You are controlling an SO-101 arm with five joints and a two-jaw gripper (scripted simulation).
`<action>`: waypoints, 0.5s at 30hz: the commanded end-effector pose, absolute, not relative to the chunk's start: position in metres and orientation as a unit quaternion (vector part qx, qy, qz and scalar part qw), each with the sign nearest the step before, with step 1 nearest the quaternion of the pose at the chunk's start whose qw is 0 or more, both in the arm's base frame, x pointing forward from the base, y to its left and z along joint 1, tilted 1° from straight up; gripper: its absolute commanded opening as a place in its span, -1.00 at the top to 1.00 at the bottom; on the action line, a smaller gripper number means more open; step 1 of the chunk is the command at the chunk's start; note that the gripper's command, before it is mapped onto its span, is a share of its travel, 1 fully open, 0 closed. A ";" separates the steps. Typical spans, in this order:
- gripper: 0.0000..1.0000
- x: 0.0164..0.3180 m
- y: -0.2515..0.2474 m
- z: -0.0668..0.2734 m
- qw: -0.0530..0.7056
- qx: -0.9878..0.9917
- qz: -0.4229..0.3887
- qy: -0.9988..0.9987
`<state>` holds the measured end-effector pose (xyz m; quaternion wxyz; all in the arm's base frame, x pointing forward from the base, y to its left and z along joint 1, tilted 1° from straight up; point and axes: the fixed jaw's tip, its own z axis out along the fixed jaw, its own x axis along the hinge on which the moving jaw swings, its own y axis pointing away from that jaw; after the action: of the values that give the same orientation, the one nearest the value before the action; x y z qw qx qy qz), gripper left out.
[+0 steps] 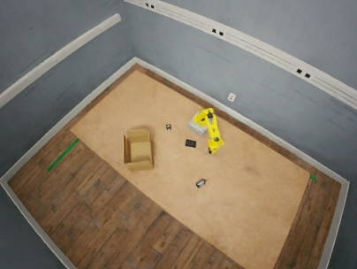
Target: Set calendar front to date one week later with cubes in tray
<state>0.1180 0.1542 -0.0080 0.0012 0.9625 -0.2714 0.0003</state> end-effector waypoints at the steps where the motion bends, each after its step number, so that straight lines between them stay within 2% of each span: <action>1: 1.00 0.115 0.155 -0.012 0.005 0.964 -0.002 -0.265; 15: 1.00 0.115 0.155 -0.017 0.005 0.964 -0.002 -0.265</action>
<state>0.1193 0.1559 -0.0117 -0.0033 0.9625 -0.2714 0.0021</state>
